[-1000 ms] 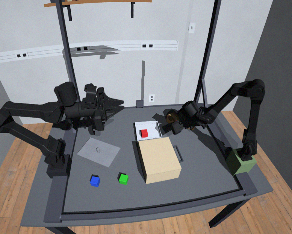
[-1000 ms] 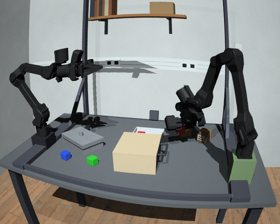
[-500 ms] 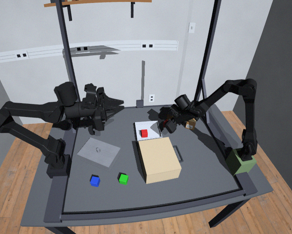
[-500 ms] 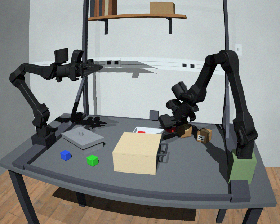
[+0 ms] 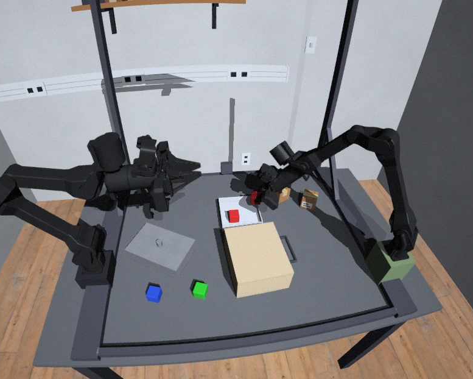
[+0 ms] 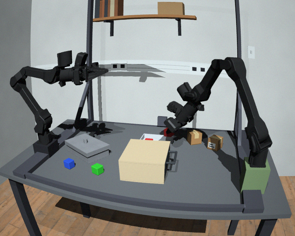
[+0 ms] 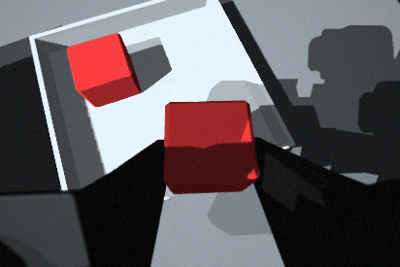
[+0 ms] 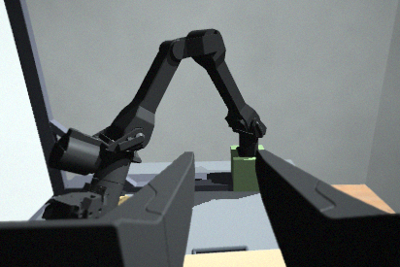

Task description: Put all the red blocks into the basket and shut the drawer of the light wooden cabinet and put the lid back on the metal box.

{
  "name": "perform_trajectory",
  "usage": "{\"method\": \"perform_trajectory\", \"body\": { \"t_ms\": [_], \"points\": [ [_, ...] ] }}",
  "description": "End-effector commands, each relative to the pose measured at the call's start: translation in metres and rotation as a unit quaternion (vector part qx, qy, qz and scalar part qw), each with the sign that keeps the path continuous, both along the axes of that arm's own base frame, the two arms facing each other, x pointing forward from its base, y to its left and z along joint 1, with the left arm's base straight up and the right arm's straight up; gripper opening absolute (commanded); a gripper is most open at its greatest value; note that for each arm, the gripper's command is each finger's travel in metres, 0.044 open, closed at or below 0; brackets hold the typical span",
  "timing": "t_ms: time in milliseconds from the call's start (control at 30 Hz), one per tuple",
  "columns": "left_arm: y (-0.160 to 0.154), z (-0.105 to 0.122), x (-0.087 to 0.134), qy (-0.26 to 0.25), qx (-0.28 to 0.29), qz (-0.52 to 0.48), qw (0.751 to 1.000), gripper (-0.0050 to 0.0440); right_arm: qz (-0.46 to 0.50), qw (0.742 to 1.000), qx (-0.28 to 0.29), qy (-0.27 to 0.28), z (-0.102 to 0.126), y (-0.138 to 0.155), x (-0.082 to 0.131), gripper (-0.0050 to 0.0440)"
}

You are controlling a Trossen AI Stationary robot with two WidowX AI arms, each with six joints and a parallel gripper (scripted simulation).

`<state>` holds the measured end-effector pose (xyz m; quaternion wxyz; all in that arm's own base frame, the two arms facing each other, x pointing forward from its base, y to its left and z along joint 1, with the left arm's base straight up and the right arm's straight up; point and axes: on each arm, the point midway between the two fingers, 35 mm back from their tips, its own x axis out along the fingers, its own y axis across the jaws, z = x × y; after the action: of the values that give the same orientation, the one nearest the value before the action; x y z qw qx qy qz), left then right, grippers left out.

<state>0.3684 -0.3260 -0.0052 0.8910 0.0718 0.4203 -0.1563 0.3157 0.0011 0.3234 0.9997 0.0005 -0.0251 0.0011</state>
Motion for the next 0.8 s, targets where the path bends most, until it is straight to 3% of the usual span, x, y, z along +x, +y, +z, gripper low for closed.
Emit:
{"method": "perform_trajectory", "body": {
  "t_ms": [0, 333, 467, 767],
  "points": [
    [-0.019, 0.019, 0.015, -0.019, -0.008, 0.064, 0.998, -0.005, 0.0, 1.0, 0.0, -0.023, 0.017, -0.001, -0.004, 0.0137],
    [-0.03, 0.027, 0.03, -0.053, -0.013, 0.182, 0.982, -0.005, 0.0, 1.0, 0.0, -0.023, 0.017, -0.001, -0.004, 0.0137],
    [-0.027, 0.024, 0.026, -0.049, -0.007, 0.178, 0.983, -0.005, 0.0, 1.0, 0.0, -0.023, 0.017, -0.001, -0.004, 0.0137],
    [-0.032, 0.048, 0.036, -0.065, -0.036, 0.18, 0.981, -0.005, 0.0, 1.0, 0.0, -0.023, 0.017, -0.001, -0.004, 0.0137]
  ]
}}
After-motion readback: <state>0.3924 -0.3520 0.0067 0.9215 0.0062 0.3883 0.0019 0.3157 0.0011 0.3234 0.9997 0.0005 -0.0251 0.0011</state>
